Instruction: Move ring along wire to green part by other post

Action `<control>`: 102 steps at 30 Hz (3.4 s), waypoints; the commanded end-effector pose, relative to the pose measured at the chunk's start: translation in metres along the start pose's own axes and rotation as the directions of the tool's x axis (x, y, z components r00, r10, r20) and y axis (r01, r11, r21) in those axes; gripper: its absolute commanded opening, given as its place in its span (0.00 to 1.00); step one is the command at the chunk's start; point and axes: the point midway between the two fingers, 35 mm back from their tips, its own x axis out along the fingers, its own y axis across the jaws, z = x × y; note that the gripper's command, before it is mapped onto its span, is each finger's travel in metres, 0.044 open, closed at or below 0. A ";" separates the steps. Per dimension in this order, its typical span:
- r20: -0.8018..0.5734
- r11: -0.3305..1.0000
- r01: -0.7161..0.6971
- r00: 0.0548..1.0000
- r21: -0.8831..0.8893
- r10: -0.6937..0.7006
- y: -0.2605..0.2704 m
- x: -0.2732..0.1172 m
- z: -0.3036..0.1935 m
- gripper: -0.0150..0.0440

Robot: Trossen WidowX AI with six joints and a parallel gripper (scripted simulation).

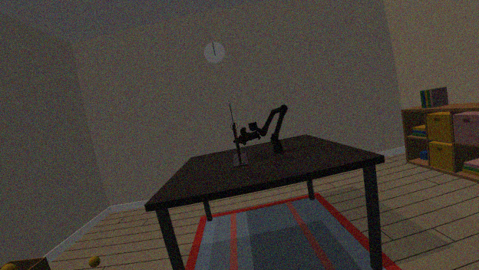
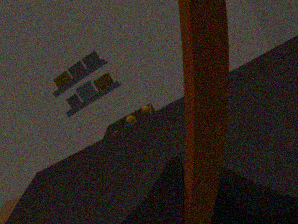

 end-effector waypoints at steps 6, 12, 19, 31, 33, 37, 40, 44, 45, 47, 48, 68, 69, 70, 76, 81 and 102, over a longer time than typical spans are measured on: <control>-0.056 0.989 -0.018 0.998 0.148 0.027 0.027 -0.009 0.005 0.00; -0.120 0.970 -0.027 0.991 0.243 0.057 0.043 -0.019 0.009 0.00; -0.184 0.939 -0.034 0.978 0.343 0.103 0.059 -0.029 0.015 0.00; -0.269 0.865 -0.044 0.941 0.499 0.203 0.083 -0.046 0.030 0.00; -0.282 0.848 -0.046 0.932 0.529 0.227 0.087 -0.050 0.033 0.00; -0.299 0.822 -0.048 0.918 0.568 0.261 0.093 -0.054 0.039 0.00; -0.312 0.797 -0.049 0.904 0.602 0.292 0.097 -0.058 0.044 0.00; -0.325 0.759 -0.053 0.883 0.648 0.339 0.103 -0.064 0.051 0.00; -0.328 0.750 -0.053 0.877 0.660 0.351 0.104 -0.066 0.053 0.00; -0.331 0.724 -0.054 0.864 0.688 0.379 0.108 -0.069 0.058 0.00; -0.327 0.708 -0.055 0.860 0.704 0.392 0.110 -0.070 0.061 0.00; -0.250 0.543 -0.052 0.848 0.838 0.467 0.130 -0.074 0.087 0.00; -0.247 0.536 -0.051 0.848 0.843 0.470 0.131 -0.074 0.088 0.00; -0.244 0.529 -0.051 0.847 0.847 0.472 0.131 -0.074 0.090 0.00; -0.224 0.485 -0.047 0.845 0.873 0.486 0.135 -0.075 0.097 0.00; -0.204 0.441 -0.044 0.842 0.897 0.499 0.139 -0.075 0.104 0.00; -0.113 0.240 -0.026 0.829 0.970 0.547 0.149 -0.079 0.137 0.00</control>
